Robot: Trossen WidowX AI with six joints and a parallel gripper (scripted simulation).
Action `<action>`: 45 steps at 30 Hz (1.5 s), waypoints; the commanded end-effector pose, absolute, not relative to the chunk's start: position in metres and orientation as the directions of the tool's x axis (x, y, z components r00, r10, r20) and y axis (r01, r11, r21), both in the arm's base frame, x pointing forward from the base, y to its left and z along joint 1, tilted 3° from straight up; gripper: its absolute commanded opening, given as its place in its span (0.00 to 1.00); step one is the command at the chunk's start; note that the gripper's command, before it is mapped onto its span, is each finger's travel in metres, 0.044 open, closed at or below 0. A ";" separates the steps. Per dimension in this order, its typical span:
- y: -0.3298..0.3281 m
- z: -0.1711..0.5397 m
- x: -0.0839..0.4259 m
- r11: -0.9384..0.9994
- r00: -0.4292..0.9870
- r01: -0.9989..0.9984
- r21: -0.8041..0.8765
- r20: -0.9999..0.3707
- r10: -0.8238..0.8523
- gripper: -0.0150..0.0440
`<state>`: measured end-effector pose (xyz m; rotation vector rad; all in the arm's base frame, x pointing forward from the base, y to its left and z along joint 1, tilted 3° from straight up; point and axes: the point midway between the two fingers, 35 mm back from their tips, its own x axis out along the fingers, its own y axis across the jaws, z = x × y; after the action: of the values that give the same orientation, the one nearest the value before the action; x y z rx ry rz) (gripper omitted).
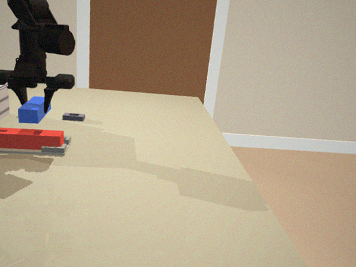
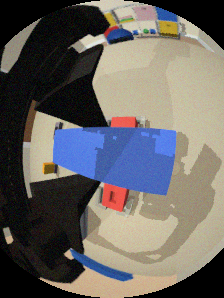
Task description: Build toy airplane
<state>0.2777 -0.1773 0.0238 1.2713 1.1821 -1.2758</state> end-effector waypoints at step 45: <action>-0.177 -0.012 0.277 -0.086 -0.013 0.996 -0.014 -1.000 0.010 0.66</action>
<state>0.2765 -0.1772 -0.0118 1.2725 1.1848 -1.2786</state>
